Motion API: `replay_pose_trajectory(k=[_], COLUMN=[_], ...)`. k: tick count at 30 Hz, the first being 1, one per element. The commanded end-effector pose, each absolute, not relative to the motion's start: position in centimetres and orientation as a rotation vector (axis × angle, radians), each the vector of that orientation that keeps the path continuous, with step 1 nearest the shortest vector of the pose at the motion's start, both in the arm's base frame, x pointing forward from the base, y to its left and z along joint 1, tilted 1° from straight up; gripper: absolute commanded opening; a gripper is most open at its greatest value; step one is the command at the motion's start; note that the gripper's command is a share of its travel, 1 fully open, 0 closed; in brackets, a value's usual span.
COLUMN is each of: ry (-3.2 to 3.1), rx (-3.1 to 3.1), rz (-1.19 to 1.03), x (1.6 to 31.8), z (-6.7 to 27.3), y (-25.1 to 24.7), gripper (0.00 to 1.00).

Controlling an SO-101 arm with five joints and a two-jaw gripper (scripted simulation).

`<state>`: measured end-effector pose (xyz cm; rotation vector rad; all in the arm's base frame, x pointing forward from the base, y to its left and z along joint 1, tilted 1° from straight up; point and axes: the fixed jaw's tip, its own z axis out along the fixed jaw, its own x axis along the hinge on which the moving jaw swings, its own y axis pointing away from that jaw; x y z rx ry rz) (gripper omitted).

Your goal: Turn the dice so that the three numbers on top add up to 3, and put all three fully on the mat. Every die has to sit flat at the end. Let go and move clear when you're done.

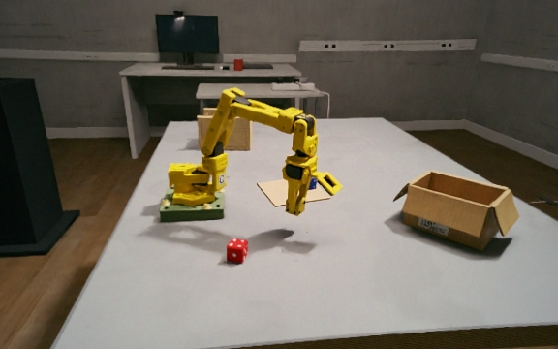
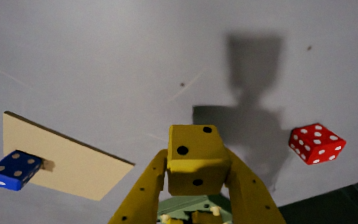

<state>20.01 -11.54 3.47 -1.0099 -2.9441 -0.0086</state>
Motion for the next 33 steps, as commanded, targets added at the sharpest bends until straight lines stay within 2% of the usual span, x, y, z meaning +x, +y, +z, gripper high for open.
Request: replay_pose_trajectory(k=[1, 6, 15, 21, 33], ry=[-2.998, -3.034, -3.125, -3.138, -3.121], rx=[-0.917, -0.792, -0.281, 0.055, 0.347], rz=[-0.002, -0.001, 0.0, 0.001, 0.001], x=[20.9, 21.5, 22.6, 21.9, 20.5], z=[4.0, 4.0, 3.8, 3.7, 3.6], y=[-10.1, -8.3, -0.8, 4.0, 7.9], gripper=[0.0, 0.0, 0.0, 0.0, 0.0])
